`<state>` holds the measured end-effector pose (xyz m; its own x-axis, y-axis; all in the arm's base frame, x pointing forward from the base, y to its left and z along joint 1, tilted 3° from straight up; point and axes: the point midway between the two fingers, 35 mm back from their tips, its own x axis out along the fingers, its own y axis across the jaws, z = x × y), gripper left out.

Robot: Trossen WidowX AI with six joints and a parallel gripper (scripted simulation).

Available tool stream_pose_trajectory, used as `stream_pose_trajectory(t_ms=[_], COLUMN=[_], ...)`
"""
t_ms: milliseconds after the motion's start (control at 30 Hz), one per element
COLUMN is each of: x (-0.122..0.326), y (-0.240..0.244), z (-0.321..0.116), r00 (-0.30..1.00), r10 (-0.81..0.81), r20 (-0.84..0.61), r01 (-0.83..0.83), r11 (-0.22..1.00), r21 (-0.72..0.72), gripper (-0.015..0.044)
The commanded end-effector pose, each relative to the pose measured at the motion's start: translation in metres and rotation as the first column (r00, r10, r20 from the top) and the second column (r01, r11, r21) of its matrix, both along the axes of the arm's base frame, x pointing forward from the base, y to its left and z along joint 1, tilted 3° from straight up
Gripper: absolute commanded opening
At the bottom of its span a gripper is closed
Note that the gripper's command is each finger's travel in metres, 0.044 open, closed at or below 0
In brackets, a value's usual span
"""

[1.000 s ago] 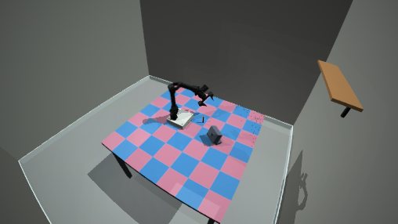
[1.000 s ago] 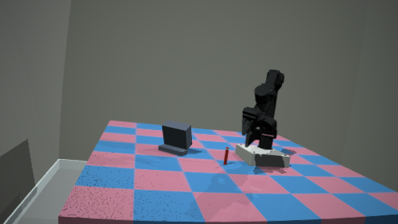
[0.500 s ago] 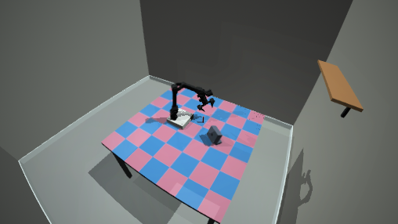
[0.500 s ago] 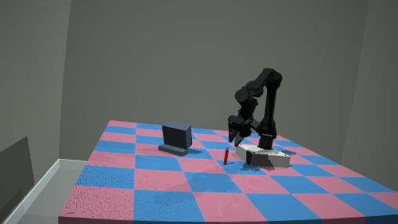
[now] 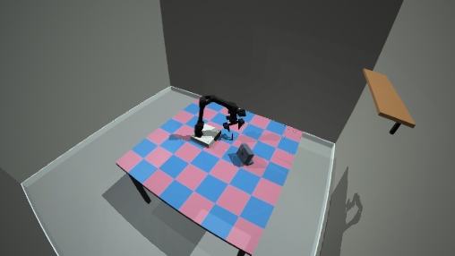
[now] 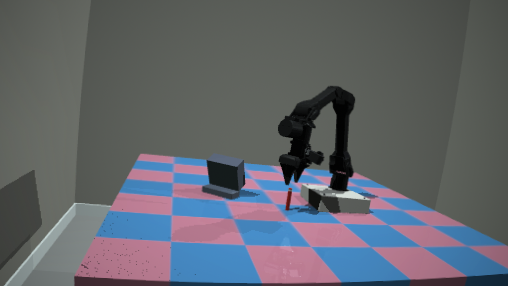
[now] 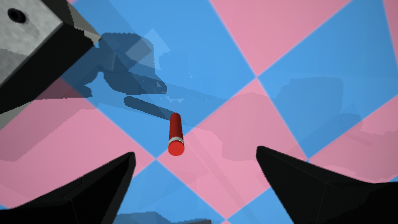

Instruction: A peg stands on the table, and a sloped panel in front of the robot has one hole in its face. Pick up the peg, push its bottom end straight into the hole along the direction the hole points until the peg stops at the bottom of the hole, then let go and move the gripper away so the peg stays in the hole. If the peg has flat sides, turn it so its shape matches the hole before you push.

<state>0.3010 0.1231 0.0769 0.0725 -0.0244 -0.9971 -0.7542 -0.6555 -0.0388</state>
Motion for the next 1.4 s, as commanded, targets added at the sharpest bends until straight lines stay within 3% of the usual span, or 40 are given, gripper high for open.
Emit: stream_pose_trajectory(t_ms=[0,1367], x=[-0.004,-0.005], y=[-0.013,-0.017], z=[0.001,-0.057], r00=[0.998,0.997], r10=[0.004,0.004], r20=[-0.069,-0.083], r01=[-0.005,-0.005], r11=[1.0,1.0], r21=[-0.011,-0.014], gripper=[0.044,0.044])
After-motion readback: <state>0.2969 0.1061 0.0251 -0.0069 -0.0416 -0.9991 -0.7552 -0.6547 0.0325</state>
